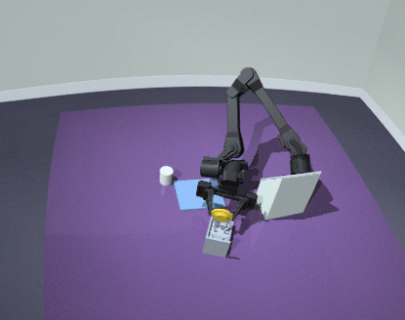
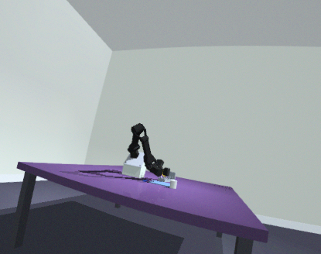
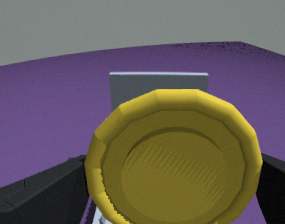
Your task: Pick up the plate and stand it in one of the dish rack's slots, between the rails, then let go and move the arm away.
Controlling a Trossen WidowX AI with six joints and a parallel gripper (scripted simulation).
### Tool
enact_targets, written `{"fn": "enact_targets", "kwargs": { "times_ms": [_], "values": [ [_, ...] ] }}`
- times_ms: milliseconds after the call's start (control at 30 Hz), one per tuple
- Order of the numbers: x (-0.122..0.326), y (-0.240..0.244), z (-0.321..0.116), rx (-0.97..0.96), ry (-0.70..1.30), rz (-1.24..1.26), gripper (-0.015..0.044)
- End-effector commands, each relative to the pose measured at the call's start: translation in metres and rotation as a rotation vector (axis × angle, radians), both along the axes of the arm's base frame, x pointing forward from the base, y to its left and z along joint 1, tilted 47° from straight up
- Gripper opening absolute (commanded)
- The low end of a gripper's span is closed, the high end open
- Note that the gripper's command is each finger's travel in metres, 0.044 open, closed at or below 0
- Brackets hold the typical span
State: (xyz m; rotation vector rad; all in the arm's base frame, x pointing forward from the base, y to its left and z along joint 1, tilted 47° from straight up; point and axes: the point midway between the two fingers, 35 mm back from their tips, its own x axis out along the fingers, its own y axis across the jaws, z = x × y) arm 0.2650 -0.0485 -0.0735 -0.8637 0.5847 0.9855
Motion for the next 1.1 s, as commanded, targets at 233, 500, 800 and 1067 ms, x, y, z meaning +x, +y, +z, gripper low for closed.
{"fn": "enact_targets", "kwargs": {
  "times_ms": [233, 500, 800, 1067],
  "values": [
    [-0.001, 0.001, -0.011, 0.000, 0.001, 0.001, 0.0000],
    [-0.003, -0.009, -0.022, 0.001, -0.001, 0.000, 0.0000],
    [-0.006, -0.006, -0.022, 0.006, 0.012, -0.004, 0.0000],
    [-0.005, -0.007, -0.021, 0.003, 0.006, -0.002, 0.0157]
  ]
}}
